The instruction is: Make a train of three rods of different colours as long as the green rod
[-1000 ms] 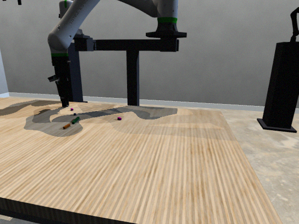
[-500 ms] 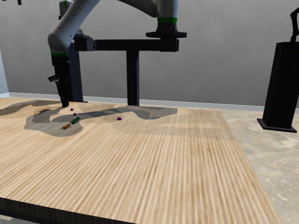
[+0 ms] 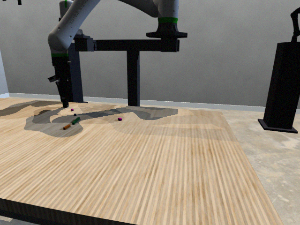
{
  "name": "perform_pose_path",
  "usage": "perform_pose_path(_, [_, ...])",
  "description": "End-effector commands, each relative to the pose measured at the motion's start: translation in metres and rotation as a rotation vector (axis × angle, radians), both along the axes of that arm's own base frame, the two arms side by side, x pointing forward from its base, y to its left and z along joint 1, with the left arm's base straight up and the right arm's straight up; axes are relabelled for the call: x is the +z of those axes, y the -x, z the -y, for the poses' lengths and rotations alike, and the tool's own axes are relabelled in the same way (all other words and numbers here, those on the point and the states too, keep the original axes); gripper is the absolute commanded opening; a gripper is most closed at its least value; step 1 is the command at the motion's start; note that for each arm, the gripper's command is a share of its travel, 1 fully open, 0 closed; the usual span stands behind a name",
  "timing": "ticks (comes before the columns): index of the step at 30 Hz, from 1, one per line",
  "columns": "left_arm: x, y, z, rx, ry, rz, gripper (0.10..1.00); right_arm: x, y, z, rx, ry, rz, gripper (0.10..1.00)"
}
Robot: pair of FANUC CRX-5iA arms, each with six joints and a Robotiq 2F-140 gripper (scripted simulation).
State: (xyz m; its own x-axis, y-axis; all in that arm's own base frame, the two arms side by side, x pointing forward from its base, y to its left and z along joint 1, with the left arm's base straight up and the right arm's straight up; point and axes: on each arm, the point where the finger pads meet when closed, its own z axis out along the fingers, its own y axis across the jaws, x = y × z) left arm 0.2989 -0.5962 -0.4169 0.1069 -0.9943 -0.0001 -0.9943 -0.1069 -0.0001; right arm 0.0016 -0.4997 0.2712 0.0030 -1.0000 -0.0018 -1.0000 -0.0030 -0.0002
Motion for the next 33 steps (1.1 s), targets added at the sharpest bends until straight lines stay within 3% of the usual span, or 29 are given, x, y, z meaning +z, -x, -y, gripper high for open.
perform_pose_path(1, [0.0013,-0.0007,0.0012,0.0,0.002,0.001,0.124,0.0008,0.0001,0.0003,0.0,0.002,0.0,1.0])
perform_pose_path(28, [0.0013,-0.0007,0.0012,0.0,0.002,0.001,0.124,0.0008,0.0001,0.0003,0.0,0.002,0.0,1.0])
perform_pose_path(33, [0.0111,-0.0007,0.0012,0.0,0.002,0.001,0.124,0.0008,0.0001,0.0003,0.0,0.002,0.0,1.0])
